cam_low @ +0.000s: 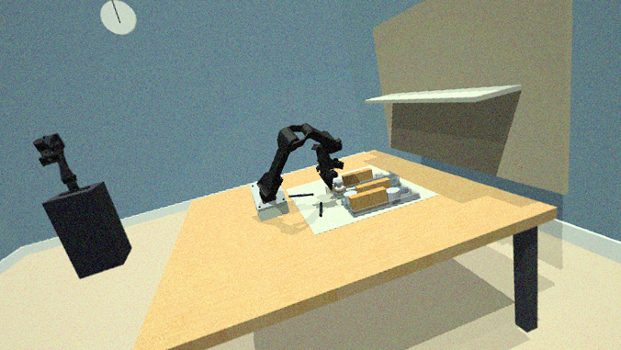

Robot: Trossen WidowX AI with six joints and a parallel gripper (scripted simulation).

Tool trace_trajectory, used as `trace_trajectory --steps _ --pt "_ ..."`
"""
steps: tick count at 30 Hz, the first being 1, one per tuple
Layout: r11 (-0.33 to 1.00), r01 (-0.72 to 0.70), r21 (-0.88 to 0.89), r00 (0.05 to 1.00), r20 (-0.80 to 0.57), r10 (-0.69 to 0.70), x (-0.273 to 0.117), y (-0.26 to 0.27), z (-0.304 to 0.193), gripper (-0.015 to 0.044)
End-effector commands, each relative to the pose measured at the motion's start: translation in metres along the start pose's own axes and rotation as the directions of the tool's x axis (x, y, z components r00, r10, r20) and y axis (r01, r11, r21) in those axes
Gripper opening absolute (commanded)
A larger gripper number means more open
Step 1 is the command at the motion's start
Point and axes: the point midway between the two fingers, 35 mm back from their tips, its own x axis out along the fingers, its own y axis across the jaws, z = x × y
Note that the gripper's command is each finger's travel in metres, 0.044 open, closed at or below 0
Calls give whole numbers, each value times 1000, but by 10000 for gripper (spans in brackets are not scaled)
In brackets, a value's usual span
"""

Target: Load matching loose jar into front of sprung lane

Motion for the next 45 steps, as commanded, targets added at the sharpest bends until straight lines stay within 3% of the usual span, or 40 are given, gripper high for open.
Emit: trace_trajectory --steps 1,45 --pt "1000 3 0 1000 4 -3 0 0 3 0" --pt "1000 3 0 1000 5 -3 0 0 22 0"
